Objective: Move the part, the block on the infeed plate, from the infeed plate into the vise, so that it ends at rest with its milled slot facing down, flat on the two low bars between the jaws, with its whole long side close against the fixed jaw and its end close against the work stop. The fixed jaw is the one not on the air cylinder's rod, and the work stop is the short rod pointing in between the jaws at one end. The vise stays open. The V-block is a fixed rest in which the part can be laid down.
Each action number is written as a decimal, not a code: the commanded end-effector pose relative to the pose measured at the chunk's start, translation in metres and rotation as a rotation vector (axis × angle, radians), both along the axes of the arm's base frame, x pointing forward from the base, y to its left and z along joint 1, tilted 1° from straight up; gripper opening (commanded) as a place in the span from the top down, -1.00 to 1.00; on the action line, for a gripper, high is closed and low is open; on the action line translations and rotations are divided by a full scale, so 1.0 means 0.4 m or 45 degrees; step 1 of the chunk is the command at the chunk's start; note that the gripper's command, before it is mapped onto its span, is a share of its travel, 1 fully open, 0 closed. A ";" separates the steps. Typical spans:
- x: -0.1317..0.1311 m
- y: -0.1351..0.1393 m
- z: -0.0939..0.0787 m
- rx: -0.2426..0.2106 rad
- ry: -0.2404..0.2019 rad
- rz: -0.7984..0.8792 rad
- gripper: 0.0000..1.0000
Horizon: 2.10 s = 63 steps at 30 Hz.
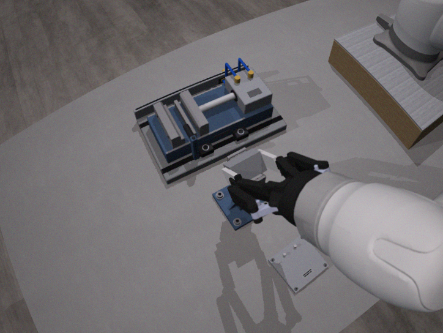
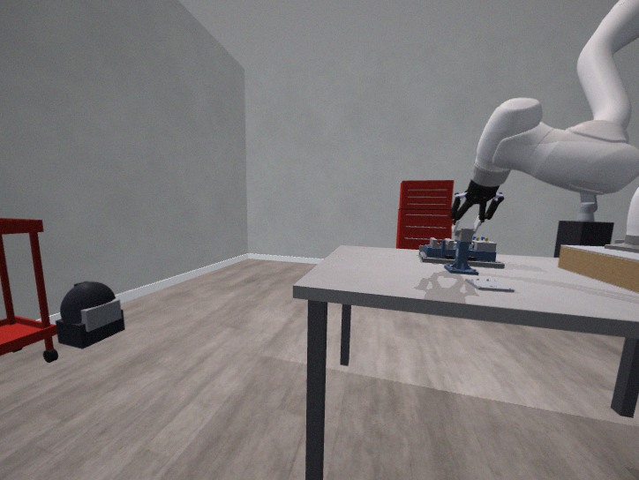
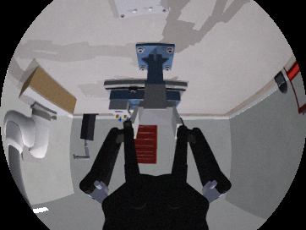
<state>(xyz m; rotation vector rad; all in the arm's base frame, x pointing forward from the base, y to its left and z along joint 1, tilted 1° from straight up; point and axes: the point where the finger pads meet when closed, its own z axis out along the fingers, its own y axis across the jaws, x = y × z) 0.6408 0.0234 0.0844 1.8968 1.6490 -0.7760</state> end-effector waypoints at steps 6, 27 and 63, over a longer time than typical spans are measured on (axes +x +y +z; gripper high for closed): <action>0.009 0.005 0.001 -0.003 -0.005 0.001 1.00; 0.007 0.005 0.004 -0.003 -0.005 0.001 1.00; 0.000 0.006 0.043 -0.003 -0.005 0.001 1.00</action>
